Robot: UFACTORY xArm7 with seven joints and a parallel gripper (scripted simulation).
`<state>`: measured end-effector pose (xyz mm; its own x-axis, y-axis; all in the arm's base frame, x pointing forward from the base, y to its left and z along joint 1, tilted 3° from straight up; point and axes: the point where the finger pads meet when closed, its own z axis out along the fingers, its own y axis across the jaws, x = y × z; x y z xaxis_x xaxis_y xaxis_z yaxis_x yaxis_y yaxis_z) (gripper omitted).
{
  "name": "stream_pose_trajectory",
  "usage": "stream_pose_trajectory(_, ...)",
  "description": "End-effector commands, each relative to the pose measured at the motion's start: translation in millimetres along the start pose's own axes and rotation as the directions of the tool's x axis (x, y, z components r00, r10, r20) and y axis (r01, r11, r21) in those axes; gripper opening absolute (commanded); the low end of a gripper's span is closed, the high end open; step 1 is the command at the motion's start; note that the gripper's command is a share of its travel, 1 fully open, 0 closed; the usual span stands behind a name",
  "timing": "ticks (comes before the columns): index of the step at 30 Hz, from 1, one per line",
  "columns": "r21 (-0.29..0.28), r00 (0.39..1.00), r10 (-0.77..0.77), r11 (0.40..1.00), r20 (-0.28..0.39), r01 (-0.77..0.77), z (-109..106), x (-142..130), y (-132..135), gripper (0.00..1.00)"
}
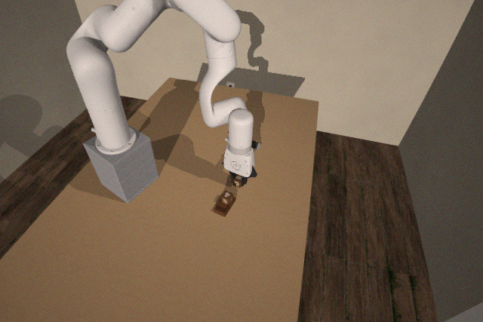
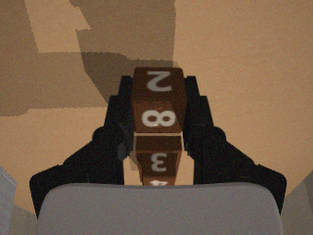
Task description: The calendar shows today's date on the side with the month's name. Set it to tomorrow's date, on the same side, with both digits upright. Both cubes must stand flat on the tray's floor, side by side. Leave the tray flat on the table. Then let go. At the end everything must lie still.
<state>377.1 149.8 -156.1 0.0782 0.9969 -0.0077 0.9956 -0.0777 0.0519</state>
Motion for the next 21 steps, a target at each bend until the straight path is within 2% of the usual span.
stream_pose_trajectory(1, -0.003, 1.0, 0.0, 1.0, -0.001, 0.0, -0.9, 0.6, 1.3, 0.29)
stream_pose_trajectory(21, -0.003, 1.0, 0.001, 1.0, -0.001, -0.001, -0.9, 3.1, 2.8, 0.29)
